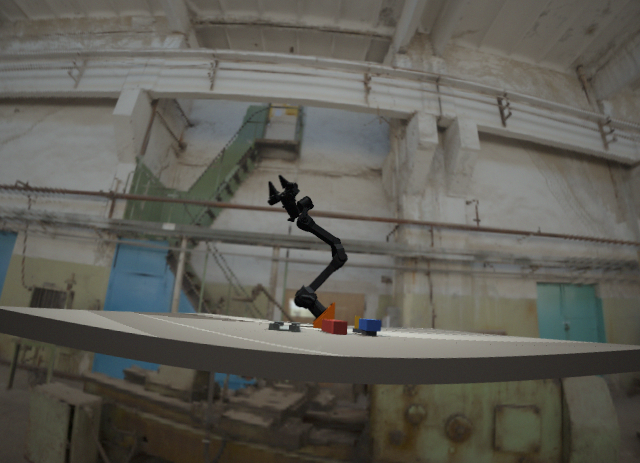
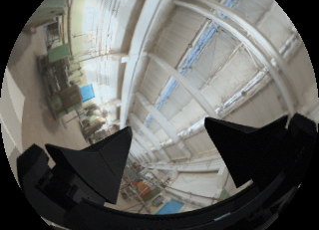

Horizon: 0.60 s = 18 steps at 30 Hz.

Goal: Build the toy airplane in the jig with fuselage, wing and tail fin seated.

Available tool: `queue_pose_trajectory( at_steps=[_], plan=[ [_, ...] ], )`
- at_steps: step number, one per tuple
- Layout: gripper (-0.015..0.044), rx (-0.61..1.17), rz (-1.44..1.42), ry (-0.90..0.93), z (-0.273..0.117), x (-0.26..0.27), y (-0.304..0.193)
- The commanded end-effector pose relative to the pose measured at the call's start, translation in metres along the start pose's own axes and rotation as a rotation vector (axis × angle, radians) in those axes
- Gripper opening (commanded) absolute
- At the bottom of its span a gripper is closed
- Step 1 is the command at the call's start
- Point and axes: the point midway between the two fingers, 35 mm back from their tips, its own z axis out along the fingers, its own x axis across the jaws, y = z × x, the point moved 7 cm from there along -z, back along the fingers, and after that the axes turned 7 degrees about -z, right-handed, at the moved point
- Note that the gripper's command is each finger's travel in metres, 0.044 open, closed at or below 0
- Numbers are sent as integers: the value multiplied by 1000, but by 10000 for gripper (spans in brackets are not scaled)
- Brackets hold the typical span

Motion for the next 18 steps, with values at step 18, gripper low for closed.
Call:
queue_pose_trajectory(
  at_steps=[18],
  plan=[
    [440, 292, 991, 444, 28, 202, -103]
  ],
)
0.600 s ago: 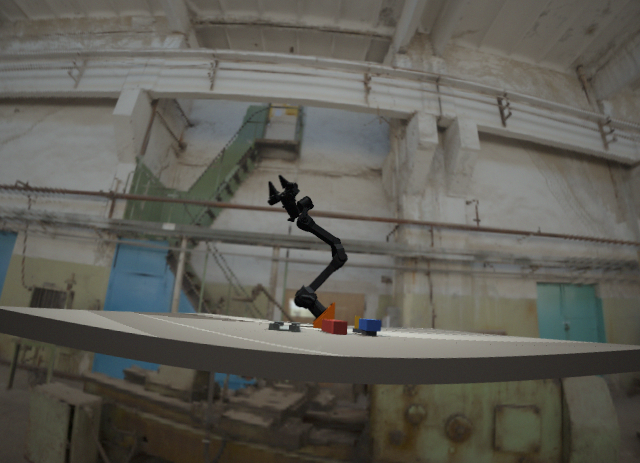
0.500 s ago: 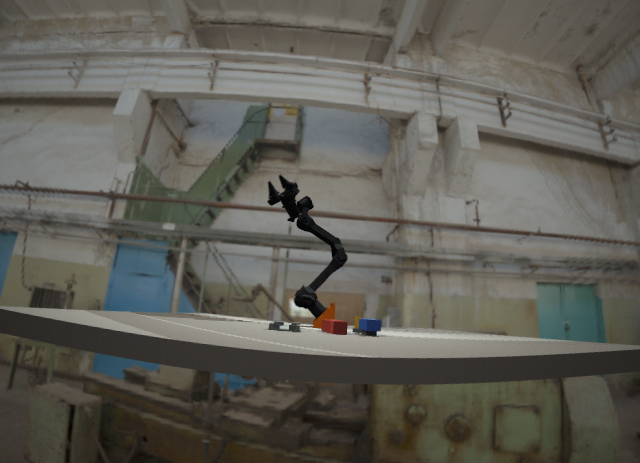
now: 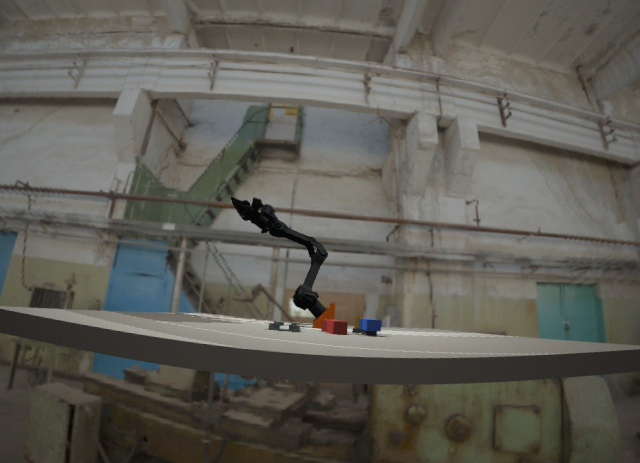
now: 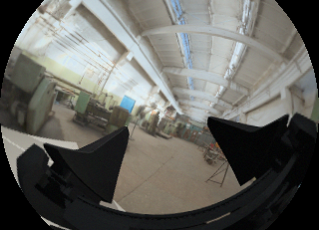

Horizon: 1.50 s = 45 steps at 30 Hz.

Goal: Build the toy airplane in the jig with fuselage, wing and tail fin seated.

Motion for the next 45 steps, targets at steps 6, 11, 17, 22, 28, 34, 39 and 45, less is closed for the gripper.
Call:
queue_pose_trajectory(
  at_steps=[6, 11, 17, 22, 28, 34, 39, 45],
  plan=[
    [440, 202, 522, 344, 57, 99, -77],
    [440, 314, 754, 564, 74, 170, -88],
    [440, 395, 887, 810, 82, 245, -76],
    [440, 479, 946, 985, 78, 296, -60],
    [440, 632, 957, 1239, 56, 361, -26],
    [440, 813, 864, 1502, 15, 419, 21],
    [440, 1004, 683, 1690, -37, 460, 63],
    [440, 1173, 319, 1802, -113, 488, 108]
  ],
)
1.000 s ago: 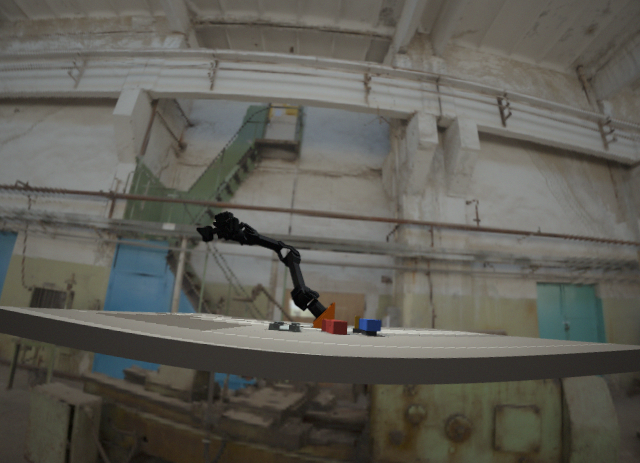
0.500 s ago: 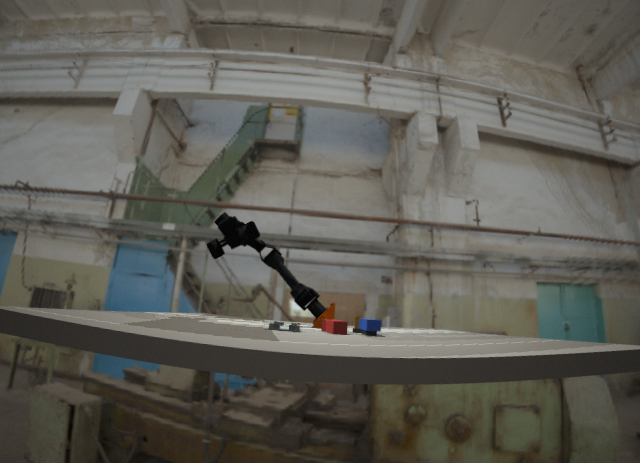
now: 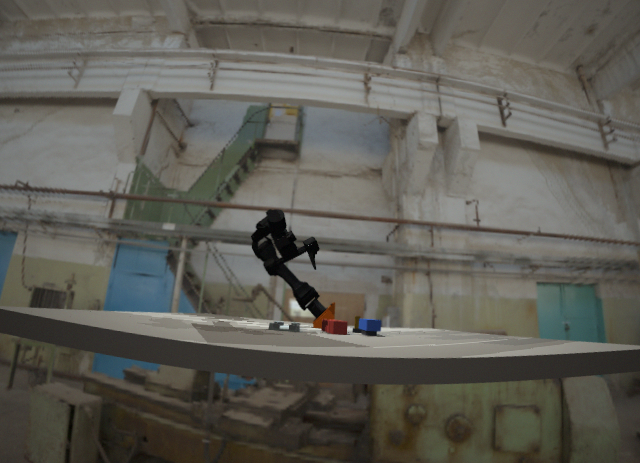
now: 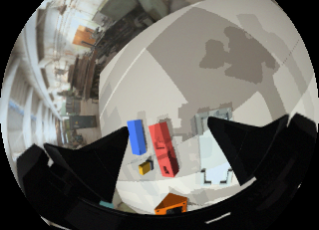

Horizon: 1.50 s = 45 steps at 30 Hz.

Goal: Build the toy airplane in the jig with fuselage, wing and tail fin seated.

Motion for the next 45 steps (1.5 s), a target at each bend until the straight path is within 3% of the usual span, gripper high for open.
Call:
queue_pose_trajectory(
  at_steps=[1, 6, 10, 17, 22, 45],
  plan=[
    [440, 228, -72, -92, 34, 53, -21],
    [440, 448, -219, -320, 67, 113, -61],
    [440, 498, -285, -463, 77, 135, -80],
    [440, 498, -285, -463, 79, 134, -81],
    [440, 497, -285, -465, 116, 110, -100],
    [440, 497, -285, -465, 145, 92, -113]
  ],
)
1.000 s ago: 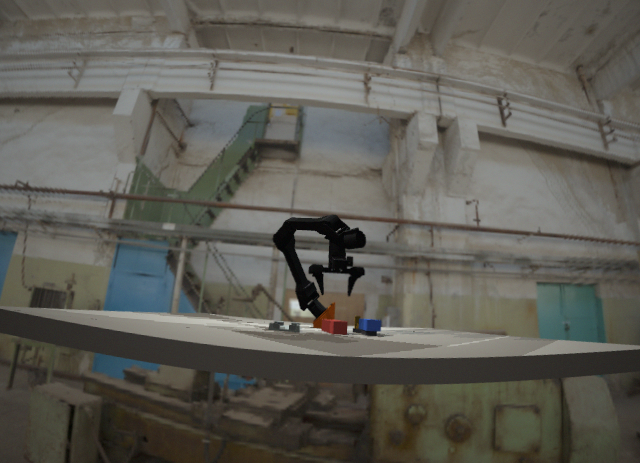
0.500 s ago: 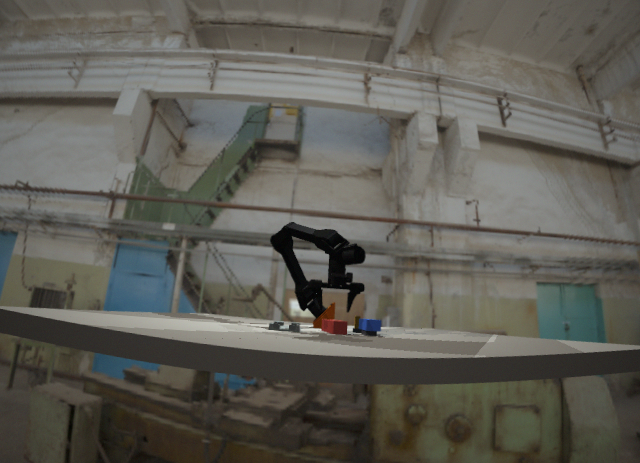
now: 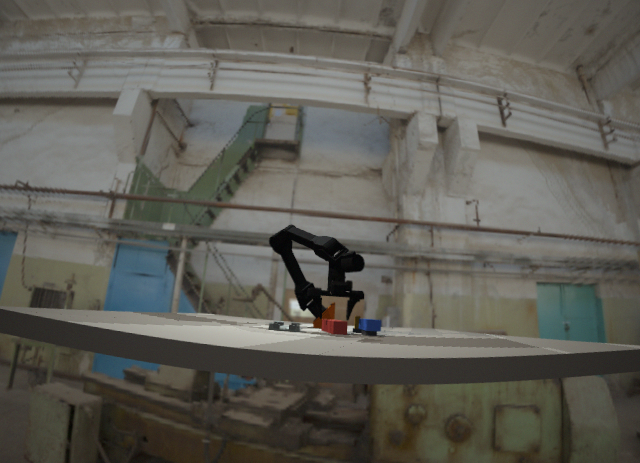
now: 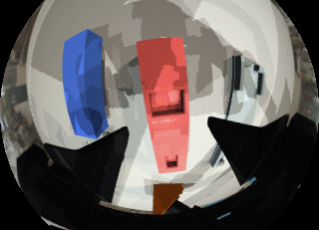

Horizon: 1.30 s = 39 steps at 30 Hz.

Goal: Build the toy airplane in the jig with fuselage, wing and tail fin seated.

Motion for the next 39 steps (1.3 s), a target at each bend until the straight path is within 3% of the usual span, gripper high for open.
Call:
queue_pose_trajectory(
  at_steps=[1, 21, 31, 37, 39],
  plan=[
    [440, 1, -4, -3, 8, 0, 0],
    [440, 1, -3, -6, 37, -1, -2],
    [177, 1, -3, -6, 37, -1, -2],
    [138, 1, -3, -6, 37, -1, -2],
    [85, 1, -3, -6, 37, -1, -1]
  ],
)
